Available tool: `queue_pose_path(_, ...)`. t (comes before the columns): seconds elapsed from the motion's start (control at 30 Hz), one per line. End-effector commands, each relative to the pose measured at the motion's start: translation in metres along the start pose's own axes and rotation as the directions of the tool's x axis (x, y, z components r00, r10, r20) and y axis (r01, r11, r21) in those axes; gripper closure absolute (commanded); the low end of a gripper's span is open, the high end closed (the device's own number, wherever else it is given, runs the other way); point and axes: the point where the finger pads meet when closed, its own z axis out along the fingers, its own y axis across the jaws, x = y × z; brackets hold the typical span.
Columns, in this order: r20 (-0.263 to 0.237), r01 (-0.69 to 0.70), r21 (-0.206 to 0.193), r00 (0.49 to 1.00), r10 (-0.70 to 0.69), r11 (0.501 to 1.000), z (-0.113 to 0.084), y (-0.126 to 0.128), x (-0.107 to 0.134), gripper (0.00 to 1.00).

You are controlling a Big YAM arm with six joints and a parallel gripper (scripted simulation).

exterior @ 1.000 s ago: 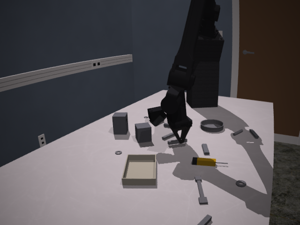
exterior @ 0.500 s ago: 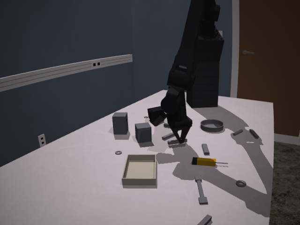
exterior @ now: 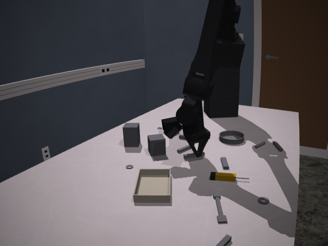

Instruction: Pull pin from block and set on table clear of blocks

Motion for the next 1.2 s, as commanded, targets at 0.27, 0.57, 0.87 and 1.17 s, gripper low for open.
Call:
queue_pose_path(0.27, -0.008, -0.008, 0.011, 1.000, 0.008, 1.000, 0.0133, -0.0043, 0.0061, 1.00)
queue_pose_path(0.57, -0.006, -0.007, 0.008, 1.000, 0.007, 1.000, 0.0132, -0.0025, 0.0050, 1.00)
queue_pose_path(0.87, -0.004, -0.006, 0.004, 1.000, 0.006, 1.000, 0.0130, -0.0004, 0.0036, 1.00)
queue_pose_path(1.17, -0.003, -0.006, 0.004, 1.000, 0.006, 1.000, 0.0130, -0.0001, 0.0034, 1.00)
